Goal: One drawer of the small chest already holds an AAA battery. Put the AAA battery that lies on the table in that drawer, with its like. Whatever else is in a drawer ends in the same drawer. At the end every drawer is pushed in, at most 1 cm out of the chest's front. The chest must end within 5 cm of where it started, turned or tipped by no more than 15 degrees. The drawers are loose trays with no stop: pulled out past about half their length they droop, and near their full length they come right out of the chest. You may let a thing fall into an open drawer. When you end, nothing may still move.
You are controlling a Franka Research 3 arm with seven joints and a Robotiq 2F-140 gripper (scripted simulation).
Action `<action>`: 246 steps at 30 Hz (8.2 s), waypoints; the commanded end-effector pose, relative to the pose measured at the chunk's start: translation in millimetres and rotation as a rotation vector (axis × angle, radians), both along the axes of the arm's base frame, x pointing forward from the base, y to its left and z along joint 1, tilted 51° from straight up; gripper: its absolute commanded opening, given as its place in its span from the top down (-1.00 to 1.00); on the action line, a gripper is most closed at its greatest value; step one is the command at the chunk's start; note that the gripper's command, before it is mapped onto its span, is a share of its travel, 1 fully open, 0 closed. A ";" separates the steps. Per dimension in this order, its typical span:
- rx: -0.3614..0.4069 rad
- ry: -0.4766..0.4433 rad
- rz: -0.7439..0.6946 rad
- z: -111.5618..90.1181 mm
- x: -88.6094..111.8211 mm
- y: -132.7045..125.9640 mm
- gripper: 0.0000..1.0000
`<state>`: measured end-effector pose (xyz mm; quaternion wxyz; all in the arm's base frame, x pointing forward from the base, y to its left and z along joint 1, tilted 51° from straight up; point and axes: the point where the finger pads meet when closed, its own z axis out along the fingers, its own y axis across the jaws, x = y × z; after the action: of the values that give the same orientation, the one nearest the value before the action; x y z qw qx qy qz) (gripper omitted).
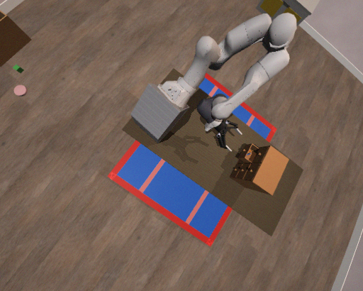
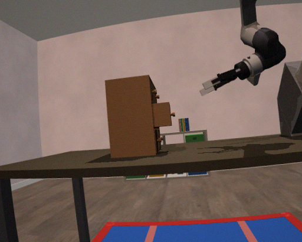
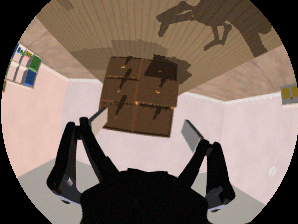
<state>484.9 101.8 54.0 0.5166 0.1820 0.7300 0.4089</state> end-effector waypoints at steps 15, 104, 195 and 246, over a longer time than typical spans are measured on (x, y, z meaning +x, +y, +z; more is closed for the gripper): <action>-0.016 -0.031 0.010 5.0 -14.5 -1.3 -1.00; -0.224 0.710 0.957 30.1 -12.4 -32.3 -1.00; -0.142 0.418 0.586 13.7 -68.9 11.6 -1.00; -0.016 -0.032 0.009 -17.6 -11.4 68.5 1.00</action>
<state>469.4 171.7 32.2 0.5127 0.1787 0.7290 0.4168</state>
